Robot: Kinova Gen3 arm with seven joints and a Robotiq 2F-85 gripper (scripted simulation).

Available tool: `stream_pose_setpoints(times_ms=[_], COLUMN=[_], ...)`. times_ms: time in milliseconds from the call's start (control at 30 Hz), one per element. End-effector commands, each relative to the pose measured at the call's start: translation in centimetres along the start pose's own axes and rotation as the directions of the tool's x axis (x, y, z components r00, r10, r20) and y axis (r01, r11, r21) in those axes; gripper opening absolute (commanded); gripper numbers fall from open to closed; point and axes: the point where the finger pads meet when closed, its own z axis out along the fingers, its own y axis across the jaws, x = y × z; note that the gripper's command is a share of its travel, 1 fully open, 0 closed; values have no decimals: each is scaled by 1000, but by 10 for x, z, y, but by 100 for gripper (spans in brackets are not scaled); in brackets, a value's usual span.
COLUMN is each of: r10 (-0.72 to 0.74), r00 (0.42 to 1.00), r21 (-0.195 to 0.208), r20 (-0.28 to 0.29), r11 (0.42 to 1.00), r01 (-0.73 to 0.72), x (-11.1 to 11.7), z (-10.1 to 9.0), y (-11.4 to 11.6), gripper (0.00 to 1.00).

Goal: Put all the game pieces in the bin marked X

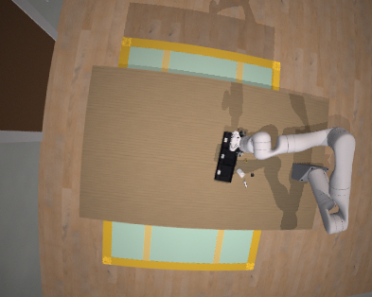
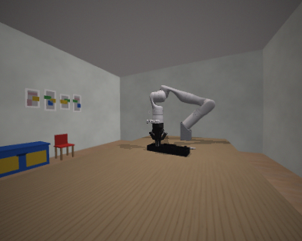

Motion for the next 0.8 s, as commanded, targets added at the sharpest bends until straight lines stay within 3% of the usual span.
stream_pose_setpoints(times_ms=[0,667,767], r10=[0,0,0], r00=[1000,1000,1000], r21=[-2,-2,-2], r20=[-3,-3,-3], r11=[1000,1000,1000], r01=[0,0,0], x=[1,1,1], z=[-4,-28,-40], y=[1,0,0], gripper=[9,9,9])
